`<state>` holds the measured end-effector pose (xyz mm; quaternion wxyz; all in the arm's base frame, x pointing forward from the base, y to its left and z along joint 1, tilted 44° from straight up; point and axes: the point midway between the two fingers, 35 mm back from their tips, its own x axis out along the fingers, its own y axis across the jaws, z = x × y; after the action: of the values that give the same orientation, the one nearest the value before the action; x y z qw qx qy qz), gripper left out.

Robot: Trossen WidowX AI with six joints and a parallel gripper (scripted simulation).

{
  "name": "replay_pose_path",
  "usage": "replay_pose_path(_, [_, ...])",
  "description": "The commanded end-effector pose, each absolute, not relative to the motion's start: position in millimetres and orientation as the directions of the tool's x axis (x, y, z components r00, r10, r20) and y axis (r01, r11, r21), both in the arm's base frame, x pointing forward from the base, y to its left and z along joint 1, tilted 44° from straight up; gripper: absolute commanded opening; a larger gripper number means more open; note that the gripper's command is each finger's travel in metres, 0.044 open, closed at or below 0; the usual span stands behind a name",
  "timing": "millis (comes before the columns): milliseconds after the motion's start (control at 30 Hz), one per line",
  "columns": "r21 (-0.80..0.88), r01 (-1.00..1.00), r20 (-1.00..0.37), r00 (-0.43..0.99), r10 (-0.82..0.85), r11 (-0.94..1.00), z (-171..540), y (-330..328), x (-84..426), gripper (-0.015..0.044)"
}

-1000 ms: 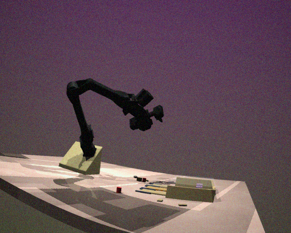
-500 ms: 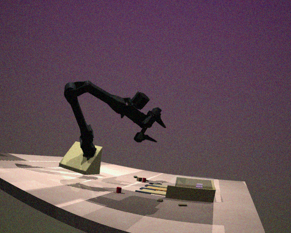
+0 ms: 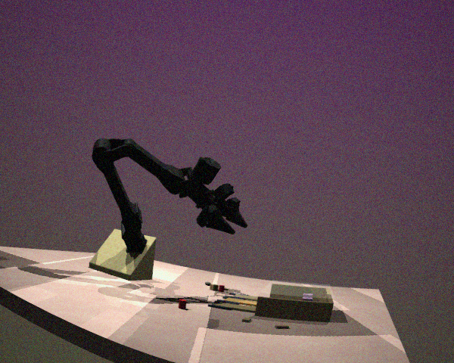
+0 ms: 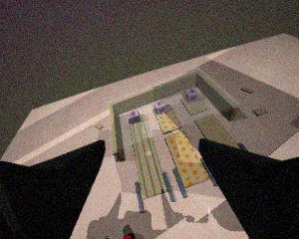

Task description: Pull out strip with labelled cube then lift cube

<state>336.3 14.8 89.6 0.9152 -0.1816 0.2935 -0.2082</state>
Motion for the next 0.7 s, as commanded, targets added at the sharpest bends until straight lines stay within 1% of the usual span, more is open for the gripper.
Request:
replay_pose_path(0, [-0.687,0.230,-0.375,0.701,-0.607,0.690,96.8,-8.3,322.5,0.0400])
replay_pose_path(567, [-0.687,0.230,-0.375,0.701,-0.607,0.690,96.8,-8.3,322.5,0.0400])
replay_pose_path(667, [-0.691,0.207,-0.416,0.670,-0.615,0.693,89.9,-7.6,332.4,0.0321])
